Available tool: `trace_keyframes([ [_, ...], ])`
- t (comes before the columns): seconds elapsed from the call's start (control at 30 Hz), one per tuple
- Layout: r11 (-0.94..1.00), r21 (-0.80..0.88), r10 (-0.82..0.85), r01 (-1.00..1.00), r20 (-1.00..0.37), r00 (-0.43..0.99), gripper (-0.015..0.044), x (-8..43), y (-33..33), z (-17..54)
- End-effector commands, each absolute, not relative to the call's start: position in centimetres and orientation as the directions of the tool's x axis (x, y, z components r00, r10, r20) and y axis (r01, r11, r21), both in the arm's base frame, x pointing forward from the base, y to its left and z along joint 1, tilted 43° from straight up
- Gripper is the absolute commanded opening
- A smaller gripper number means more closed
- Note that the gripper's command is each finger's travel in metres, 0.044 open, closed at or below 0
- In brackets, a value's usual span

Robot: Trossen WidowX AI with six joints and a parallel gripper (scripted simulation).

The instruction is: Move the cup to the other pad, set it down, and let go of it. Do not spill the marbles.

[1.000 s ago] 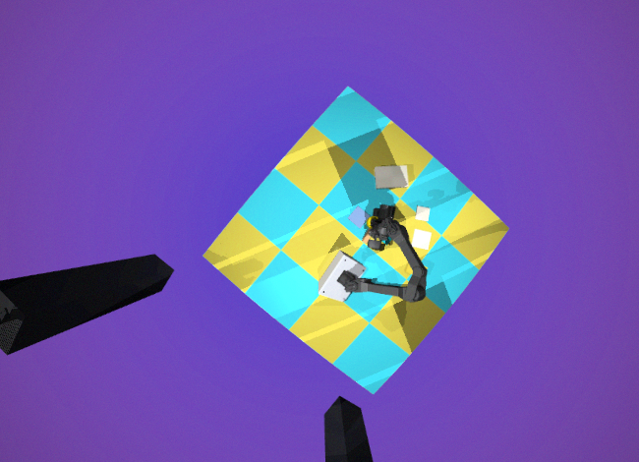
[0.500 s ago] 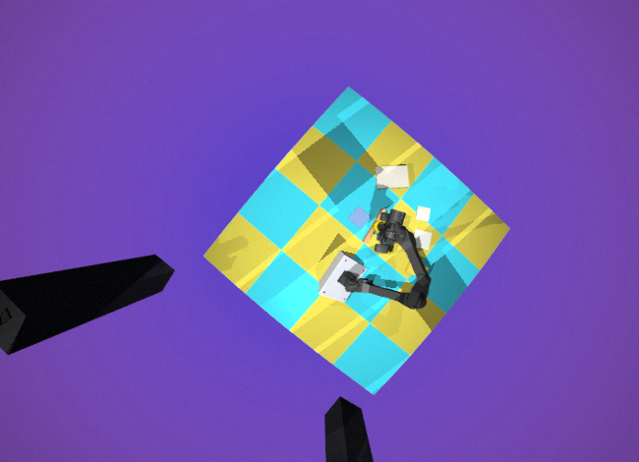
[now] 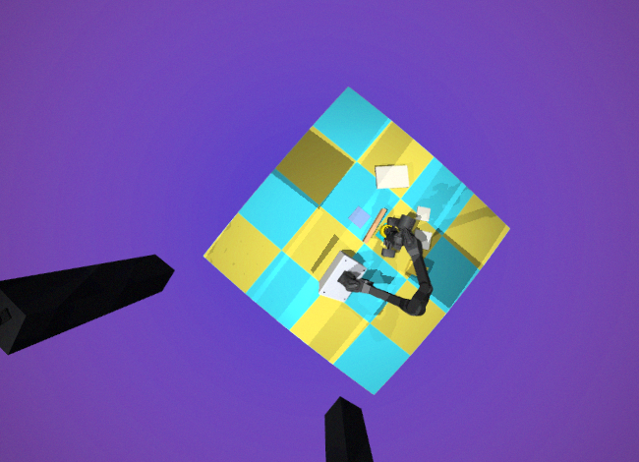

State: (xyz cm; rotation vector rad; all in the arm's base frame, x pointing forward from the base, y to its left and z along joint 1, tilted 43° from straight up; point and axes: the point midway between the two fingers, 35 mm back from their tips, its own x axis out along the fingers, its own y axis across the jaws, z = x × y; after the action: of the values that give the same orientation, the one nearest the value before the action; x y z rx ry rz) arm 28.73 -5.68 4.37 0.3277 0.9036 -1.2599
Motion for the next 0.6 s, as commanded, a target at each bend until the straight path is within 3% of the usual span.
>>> trace_keyframes([
  [0.0,0.320,-0.255,-0.678,0.912,-0.734,0.032,0.0000,28.8,-6.5,5.3],
  [0.57,0.319,-0.256,-0.679,0.913,-0.733,0.032,0.0000,28.8,-8.7,6.4],
])
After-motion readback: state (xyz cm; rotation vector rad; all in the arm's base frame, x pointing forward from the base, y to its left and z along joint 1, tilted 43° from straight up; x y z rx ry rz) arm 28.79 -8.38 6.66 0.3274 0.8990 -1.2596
